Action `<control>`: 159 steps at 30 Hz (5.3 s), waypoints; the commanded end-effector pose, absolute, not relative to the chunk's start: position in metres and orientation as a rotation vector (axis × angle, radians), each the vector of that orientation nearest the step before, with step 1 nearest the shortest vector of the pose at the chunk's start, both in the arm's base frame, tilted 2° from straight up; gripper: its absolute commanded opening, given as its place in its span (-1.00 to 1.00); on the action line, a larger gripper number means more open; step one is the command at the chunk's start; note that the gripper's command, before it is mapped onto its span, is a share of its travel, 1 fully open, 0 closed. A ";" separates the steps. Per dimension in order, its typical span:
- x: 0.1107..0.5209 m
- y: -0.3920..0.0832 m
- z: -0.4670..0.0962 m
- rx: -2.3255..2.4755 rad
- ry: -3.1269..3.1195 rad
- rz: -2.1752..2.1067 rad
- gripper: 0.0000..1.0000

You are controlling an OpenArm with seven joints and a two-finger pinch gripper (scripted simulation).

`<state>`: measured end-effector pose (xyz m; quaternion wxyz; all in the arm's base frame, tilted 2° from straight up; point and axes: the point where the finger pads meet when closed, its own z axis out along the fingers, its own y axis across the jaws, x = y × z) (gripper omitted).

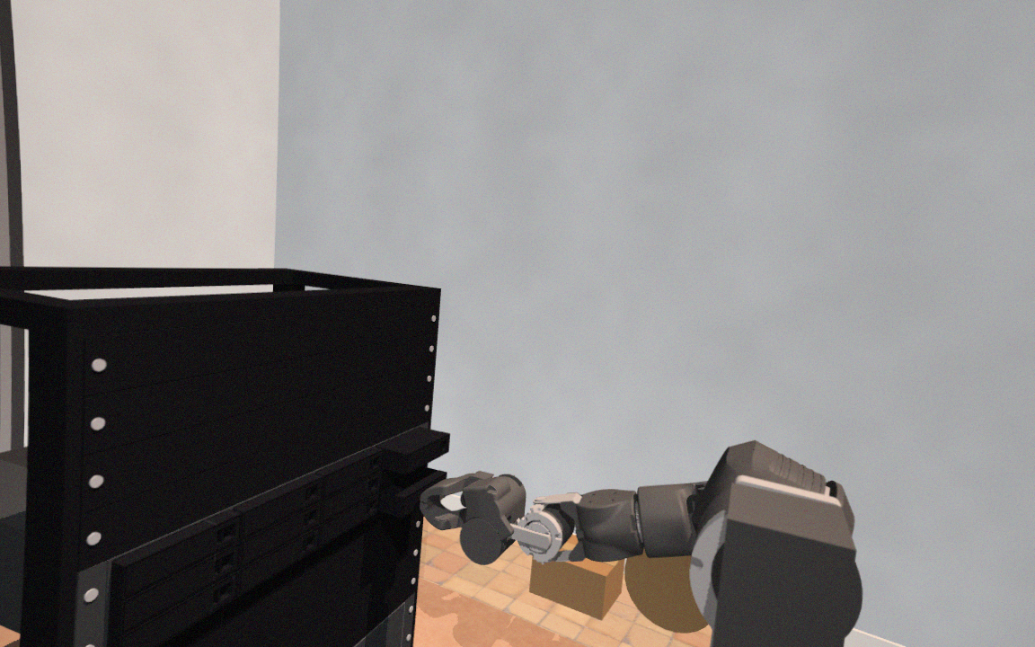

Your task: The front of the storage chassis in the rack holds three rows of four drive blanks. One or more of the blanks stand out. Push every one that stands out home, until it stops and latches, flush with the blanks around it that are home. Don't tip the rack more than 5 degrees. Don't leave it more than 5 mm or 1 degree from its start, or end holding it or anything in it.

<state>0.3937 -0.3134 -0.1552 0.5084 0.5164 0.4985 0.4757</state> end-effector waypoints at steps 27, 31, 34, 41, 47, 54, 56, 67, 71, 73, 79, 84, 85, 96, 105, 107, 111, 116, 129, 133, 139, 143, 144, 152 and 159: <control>0.412 -0.310 -0.156 1.242 1.210 1.151 -1.00; 0.413 -0.311 -0.157 1.245 1.210 1.148 -1.00; 0.414 -0.311 -0.157 1.245 1.210 1.148 -1.00; 0.422 -0.310 -0.156 1.242 1.210 1.151 -1.00; 0.422 -0.310 -0.156 1.242 1.210 1.151 -1.00; 0.424 -0.310 -0.156 1.243 1.211 1.150 -1.00; 0.425 -0.310 -0.156 1.243 1.210 1.150 -1.00; 0.426 -0.310 -0.156 1.244 1.211 1.149 -1.00; 0.427 -0.310 -0.155 1.244 1.211 1.150 -1.00; 0.428 -0.310 -0.155 1.243 1.211 1.150 -1.00; 0.428 -0.310 -0.155 1.242 1.211 1.151 -1.00; 0.429 -0.310 -0.155 1.244 1.211 1.149 -1.00; 0.429 -0.310 -0.155 1.244 1.211 1.149 -1.00; 0.431 -0.310 -0.154 1.242 1.211 1.151 -1.00; 0.433 -0.310 -0.154 1.243 1.211 1.150 -1.00; 0.434 -0.310 -0.154 1.242 1.211 1.150 -1.00; 0.434 -0.310 -0.154 1.242 1.211 1.151 -1.00; 0.434 -0.310 -0.154 1.243 1.211 1.150 -1.00; 0.437 -0.310 -0.153 1.243 1.211 1.150 -1.00; 0.437 -0.310 -0.153 1.242 1.211 1.151 -1.00; 0.435 -0.309 -0.152 1.238 1.210 1.153 -1.00; 0.429 -0.309 -0.151 1.238 1.210 1.153 -1.00; 0.427 -0.309 -0.151 1.238 1.210 1.153 -1.00; 0.403 -0.308 -0.150 1.238 1.210 1.153 -1.00; 0.376 -0.307 -0.149 1.238 1.209 1.152 -1.00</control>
